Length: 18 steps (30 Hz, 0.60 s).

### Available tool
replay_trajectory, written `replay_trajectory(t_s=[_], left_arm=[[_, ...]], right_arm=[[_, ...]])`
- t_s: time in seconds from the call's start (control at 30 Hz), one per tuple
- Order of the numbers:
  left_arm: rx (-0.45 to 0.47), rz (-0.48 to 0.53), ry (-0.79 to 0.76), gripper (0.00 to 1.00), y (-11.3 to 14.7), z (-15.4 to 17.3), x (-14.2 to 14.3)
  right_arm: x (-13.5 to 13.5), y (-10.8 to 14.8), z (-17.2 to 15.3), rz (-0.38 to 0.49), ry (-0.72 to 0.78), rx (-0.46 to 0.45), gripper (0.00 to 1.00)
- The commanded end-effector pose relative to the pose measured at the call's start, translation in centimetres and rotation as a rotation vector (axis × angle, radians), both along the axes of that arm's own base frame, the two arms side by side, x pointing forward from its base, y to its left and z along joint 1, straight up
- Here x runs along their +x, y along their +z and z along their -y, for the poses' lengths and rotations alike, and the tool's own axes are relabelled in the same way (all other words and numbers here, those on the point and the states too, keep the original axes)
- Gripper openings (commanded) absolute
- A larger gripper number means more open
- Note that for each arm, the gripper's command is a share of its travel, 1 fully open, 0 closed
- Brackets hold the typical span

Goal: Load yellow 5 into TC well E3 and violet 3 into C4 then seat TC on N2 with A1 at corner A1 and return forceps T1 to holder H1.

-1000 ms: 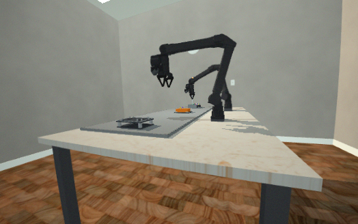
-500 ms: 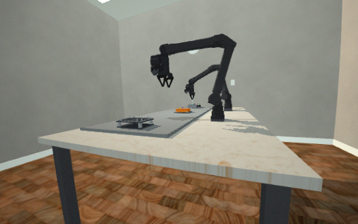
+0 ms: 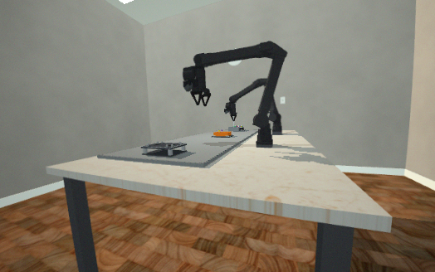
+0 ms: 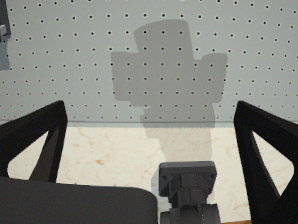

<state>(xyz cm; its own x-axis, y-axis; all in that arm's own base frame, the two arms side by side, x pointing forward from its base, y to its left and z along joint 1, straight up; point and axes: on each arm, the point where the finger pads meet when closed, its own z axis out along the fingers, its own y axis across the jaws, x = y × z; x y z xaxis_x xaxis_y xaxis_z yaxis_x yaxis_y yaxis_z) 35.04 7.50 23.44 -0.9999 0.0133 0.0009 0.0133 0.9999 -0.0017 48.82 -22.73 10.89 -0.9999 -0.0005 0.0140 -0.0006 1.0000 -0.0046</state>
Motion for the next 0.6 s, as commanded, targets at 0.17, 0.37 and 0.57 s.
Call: replay_trajectory(t_s=[0.17, 0.37, 0.57], left_arm=[[0.009, 0.036, -0.001, 1.0, 1.39, -0.18, 0.89], [0.009, 0.036, -0.001, 1.0, 1.39, -0.18, 0.89], [0.009, 0.036, -0.001, 1.0, 1.39, -0.18, 0.89]], right_arm=[[0.41, -0.52, 0.48, 0.009, 0.007, -0.005, 0.07], [0.14, -1.22, 0.38, -0.002, 0.007, 0.0, 0.07], [0.24, -0.86, 0.45, 0.008, 0.007, -0.004, 0.07]])
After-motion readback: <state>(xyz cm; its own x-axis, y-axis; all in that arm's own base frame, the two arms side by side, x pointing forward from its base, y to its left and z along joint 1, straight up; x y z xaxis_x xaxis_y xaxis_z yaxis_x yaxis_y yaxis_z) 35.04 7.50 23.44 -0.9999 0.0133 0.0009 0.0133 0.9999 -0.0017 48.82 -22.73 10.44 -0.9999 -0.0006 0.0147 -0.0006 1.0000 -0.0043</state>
